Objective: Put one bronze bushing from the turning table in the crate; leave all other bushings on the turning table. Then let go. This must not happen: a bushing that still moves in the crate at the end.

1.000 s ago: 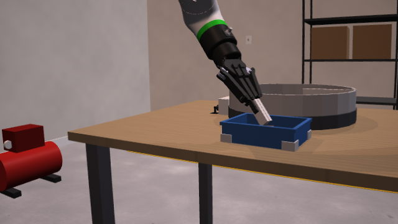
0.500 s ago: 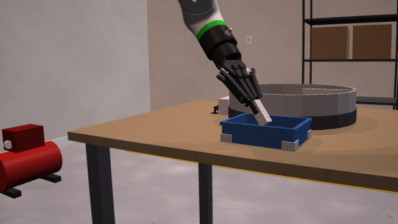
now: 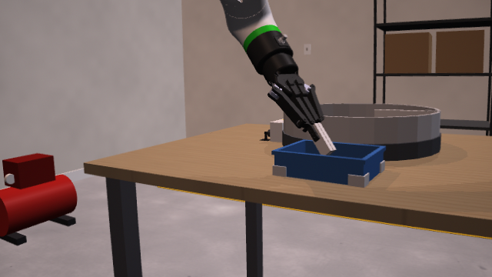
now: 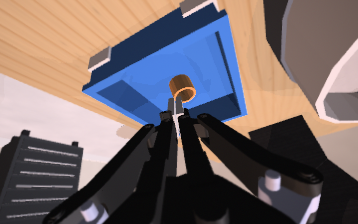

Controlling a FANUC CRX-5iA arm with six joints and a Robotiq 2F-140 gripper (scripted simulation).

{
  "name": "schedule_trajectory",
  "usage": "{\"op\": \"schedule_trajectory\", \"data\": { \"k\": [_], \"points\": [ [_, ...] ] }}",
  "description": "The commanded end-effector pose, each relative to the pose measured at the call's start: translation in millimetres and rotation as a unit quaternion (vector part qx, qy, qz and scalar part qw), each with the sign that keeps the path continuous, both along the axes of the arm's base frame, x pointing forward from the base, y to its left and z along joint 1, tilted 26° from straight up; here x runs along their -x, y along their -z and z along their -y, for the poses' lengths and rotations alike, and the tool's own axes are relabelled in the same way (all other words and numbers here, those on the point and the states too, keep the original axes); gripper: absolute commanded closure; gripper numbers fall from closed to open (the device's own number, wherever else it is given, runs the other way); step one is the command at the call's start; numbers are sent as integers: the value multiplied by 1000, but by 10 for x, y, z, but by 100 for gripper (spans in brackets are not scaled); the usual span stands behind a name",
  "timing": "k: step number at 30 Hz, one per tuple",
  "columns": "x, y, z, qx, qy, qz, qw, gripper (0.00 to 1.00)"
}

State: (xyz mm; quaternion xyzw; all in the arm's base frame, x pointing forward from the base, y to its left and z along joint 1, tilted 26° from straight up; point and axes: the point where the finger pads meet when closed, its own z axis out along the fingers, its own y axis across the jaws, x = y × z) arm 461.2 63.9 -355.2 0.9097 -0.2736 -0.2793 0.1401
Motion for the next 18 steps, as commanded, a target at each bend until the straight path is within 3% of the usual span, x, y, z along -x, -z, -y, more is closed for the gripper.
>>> {"op": "schedule_trajectory", "data": {
  "k": [1,15,16,18],
  "points": [
    [-2,-1,-2,0,0,0,1000,100],
    [-2,-1,-2,0,0,0,1000,100],
    [-2,-1,-2,0,0,0,1000,93],
    [-2,-1,-2,0,0,0,1000,93]
  ]
}}
